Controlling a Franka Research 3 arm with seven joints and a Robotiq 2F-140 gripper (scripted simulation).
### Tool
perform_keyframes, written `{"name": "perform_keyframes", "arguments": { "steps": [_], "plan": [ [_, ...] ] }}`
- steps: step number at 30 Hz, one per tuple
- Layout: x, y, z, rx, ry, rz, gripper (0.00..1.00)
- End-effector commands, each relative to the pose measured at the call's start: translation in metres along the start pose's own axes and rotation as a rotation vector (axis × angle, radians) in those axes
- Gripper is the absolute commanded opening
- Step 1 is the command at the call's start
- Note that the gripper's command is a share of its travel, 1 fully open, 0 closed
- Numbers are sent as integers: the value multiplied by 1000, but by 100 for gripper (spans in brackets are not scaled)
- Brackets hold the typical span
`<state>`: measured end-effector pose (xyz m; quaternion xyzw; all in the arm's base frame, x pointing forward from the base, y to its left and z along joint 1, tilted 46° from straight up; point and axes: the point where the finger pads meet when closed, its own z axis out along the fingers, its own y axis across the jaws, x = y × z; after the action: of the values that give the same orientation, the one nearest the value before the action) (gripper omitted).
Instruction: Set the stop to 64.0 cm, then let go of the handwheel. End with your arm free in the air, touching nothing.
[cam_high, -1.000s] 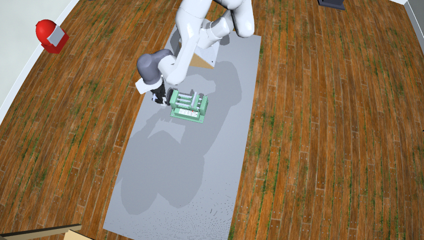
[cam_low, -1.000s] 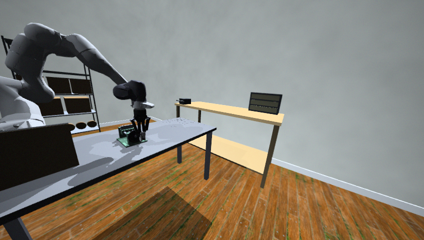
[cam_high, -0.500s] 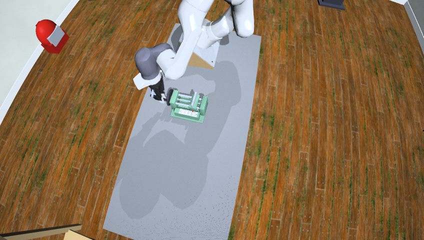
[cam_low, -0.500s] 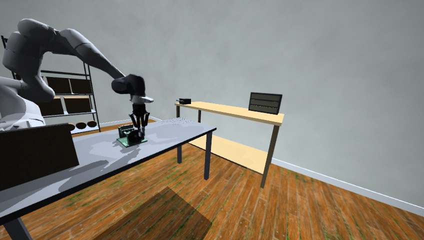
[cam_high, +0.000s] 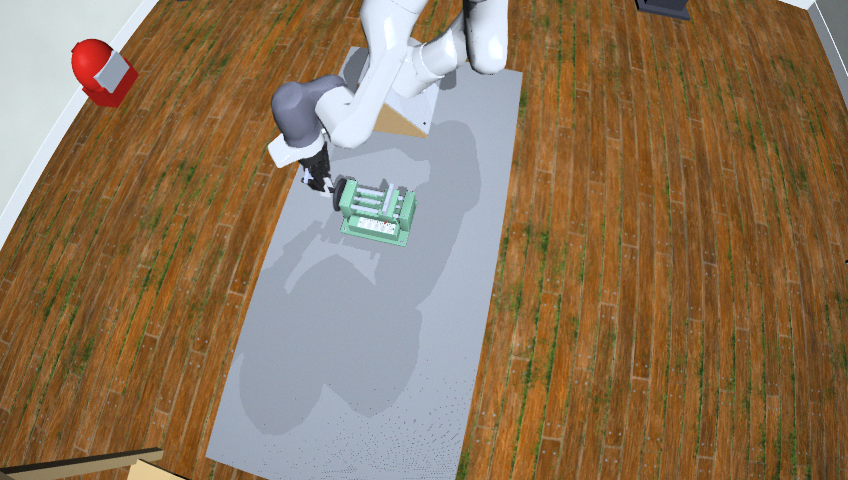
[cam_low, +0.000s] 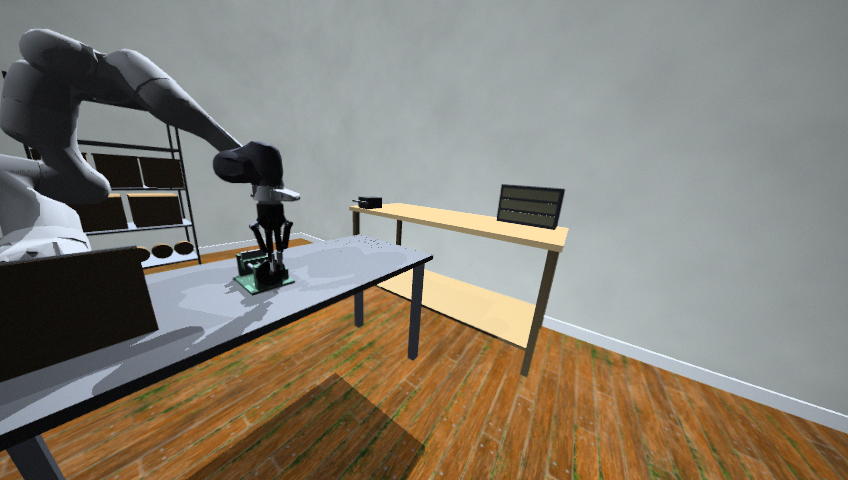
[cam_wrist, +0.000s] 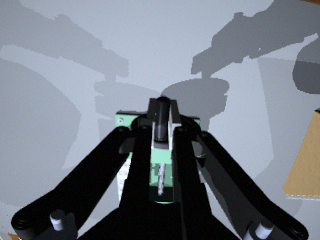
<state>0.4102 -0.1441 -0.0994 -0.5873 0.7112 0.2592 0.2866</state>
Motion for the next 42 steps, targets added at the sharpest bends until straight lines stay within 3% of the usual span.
{"name": "perform_keyframes", "arguments": {
  "steps": [1, 18, 24, 33, 42],
  "plan": [
    [1, 6, 0, -4, -1, -8, 4],
    [1, 33, 12, -4, -1, -8, 4],
    [1, 42, 29, -4, -1, -8, 4],
    [1, 38, 53, -4, -1, -8, 4],
    [1, 27, 64, -4, -1, -8, 4]
  ]
}}
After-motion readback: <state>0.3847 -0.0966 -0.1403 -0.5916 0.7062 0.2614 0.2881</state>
